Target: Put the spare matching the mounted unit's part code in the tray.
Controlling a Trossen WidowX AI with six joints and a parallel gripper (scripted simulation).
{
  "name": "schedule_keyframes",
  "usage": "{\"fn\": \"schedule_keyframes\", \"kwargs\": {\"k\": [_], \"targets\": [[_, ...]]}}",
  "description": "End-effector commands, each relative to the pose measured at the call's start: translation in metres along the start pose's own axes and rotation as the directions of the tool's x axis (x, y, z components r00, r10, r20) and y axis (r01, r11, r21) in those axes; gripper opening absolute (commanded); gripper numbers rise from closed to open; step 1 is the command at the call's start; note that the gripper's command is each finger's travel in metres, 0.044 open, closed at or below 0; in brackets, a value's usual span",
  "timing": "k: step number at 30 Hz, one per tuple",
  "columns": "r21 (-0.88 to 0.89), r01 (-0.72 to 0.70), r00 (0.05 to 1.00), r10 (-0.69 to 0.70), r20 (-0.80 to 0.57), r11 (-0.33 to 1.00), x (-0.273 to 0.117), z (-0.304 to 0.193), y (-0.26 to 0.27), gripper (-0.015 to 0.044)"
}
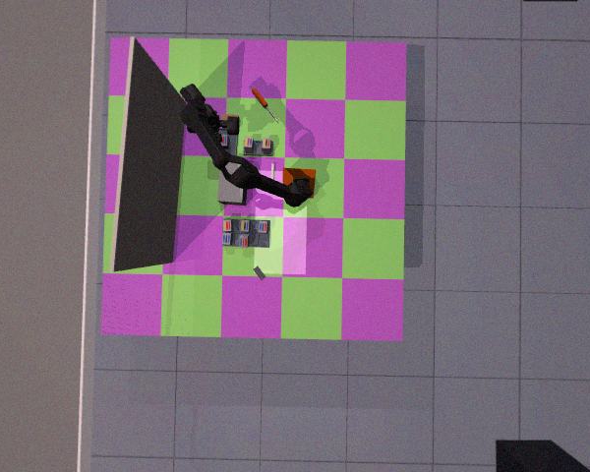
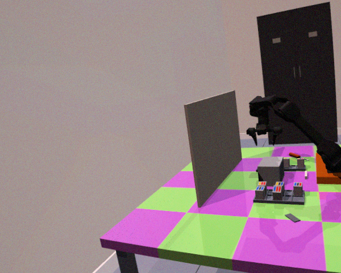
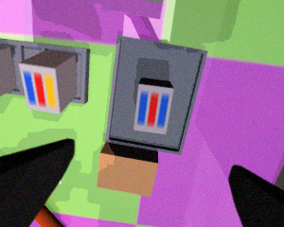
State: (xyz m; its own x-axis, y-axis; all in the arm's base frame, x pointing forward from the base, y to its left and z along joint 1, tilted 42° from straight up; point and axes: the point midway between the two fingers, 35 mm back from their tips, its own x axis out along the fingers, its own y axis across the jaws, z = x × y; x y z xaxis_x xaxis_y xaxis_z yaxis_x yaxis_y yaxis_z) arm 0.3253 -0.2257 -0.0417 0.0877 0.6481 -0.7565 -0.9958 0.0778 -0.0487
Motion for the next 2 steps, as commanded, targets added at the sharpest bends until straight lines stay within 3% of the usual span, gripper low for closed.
{"fn": "schedule_keyframes", "kwargs": {"k": [1, 2], "targets": [[0.000, 0.003, 1.000, -0.003, -0.003, 1.000, -0.0004, -0.0003, -0.0006, 0.0440], [0.000, 0.003, 1.000, -0.003, -0.003, 1.000, -0.0004, -0.0003, -0.0006, 0.0440]]}}
